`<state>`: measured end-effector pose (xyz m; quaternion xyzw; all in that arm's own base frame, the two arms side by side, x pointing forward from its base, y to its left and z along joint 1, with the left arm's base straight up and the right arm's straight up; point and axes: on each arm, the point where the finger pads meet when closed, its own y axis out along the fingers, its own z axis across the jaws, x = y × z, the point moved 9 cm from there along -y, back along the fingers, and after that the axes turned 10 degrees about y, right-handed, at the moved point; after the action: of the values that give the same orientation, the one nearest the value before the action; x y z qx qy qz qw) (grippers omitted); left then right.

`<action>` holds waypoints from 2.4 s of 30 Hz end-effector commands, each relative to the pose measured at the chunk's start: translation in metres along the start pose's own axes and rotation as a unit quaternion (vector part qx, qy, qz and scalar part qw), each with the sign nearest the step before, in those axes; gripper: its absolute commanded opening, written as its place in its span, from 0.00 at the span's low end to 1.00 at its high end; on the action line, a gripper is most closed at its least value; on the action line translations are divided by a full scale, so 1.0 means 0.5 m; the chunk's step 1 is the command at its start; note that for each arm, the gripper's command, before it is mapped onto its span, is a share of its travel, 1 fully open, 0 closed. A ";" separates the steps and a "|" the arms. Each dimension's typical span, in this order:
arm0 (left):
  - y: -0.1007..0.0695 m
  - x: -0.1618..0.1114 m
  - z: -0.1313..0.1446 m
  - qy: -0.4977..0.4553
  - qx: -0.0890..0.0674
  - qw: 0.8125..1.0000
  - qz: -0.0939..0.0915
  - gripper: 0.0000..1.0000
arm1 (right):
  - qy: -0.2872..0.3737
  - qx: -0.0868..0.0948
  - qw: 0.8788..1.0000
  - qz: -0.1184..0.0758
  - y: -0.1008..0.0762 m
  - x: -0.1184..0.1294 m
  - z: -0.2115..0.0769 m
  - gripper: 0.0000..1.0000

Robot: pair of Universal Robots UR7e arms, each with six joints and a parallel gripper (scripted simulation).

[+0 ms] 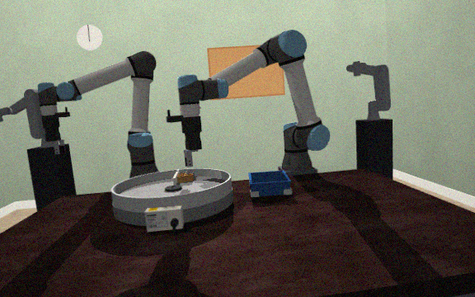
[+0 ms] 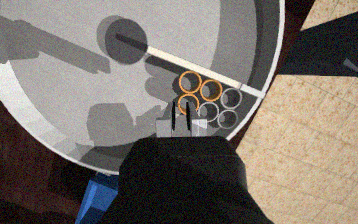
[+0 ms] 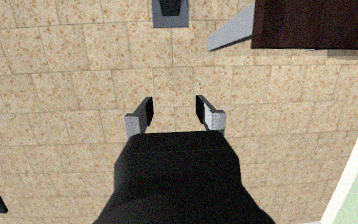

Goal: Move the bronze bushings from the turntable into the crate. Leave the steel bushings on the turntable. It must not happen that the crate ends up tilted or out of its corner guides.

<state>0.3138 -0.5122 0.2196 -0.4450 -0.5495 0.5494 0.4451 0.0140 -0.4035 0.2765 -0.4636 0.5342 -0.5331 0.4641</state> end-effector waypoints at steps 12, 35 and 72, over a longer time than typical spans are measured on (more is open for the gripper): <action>0.040 0.000 0.000 0.000 0.000 1.000 0.001 0.39 | 0.000 0.000 1.000 -0.001 -0.001 0.000 0.000 1.00; 0.040 0.000 0.000 0.000 0.000 1.000 0.001 0.39 | 0.000 0.000 1.000 -0.001 -0.001 0.000 0.000 1.00; 0.058 0.000 0.000 0.000 0.000 1.000 0.001 0.39 | 0.000 0.000 1.000 -0.001 -0.001 0.000 0.000 1.00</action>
<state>0.3138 -0.5122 0.1899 -0.4450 -0.5495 0.5494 0.4452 0.0140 -0.4035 0.2765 -0.4636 0.5342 -0.5331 0.4641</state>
